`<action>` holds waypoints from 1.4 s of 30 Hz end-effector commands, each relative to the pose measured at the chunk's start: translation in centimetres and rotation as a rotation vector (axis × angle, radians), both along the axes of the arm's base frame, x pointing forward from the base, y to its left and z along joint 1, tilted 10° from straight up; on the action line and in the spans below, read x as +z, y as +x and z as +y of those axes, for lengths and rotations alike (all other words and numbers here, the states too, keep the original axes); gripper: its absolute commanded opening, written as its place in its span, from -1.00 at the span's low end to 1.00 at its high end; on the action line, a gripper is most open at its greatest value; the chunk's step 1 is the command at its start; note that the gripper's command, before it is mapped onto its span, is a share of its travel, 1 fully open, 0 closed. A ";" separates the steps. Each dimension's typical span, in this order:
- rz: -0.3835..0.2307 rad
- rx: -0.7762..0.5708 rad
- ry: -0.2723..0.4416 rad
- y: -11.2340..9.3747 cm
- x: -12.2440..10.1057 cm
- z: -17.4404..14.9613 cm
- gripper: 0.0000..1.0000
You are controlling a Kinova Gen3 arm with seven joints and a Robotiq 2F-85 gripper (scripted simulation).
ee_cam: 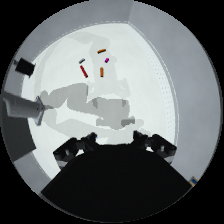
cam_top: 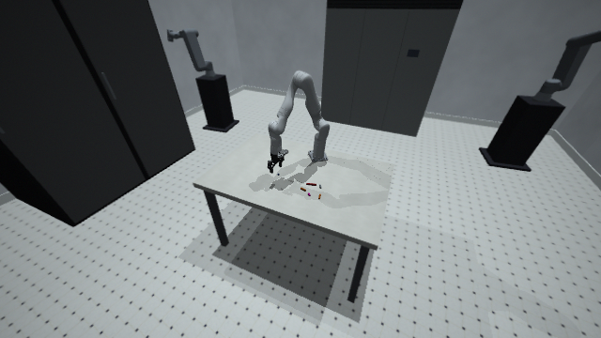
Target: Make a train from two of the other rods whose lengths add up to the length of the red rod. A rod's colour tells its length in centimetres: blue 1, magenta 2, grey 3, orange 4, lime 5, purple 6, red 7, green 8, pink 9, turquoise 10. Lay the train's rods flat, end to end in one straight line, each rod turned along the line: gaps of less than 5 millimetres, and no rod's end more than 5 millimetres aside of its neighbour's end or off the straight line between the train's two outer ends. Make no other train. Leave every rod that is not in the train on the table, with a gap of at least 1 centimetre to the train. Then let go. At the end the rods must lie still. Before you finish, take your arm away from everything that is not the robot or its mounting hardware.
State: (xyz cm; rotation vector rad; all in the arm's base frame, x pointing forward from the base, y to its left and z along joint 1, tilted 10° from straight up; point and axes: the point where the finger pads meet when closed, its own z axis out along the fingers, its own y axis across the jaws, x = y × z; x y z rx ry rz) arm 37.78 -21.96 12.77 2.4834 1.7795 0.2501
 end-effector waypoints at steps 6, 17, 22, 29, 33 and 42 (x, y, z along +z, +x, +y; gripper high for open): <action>0.000 -0.008 0.003 0.2 0.0 0.8 1.00; 0.002 -0.045 0.014 0.4 -0.1 2.5 1.00; 0.002 -0.045 0.014 0.4 -0.1 2.5 1.00; 0.004 -0.063 0.020 0.5 -0.1 3.4 1.00; 0.004 -0.063 0.020 0.5 -0.1 3.4 1.00; 0.006 -0.100 0.031 0.6 -0.2 5.0 1.00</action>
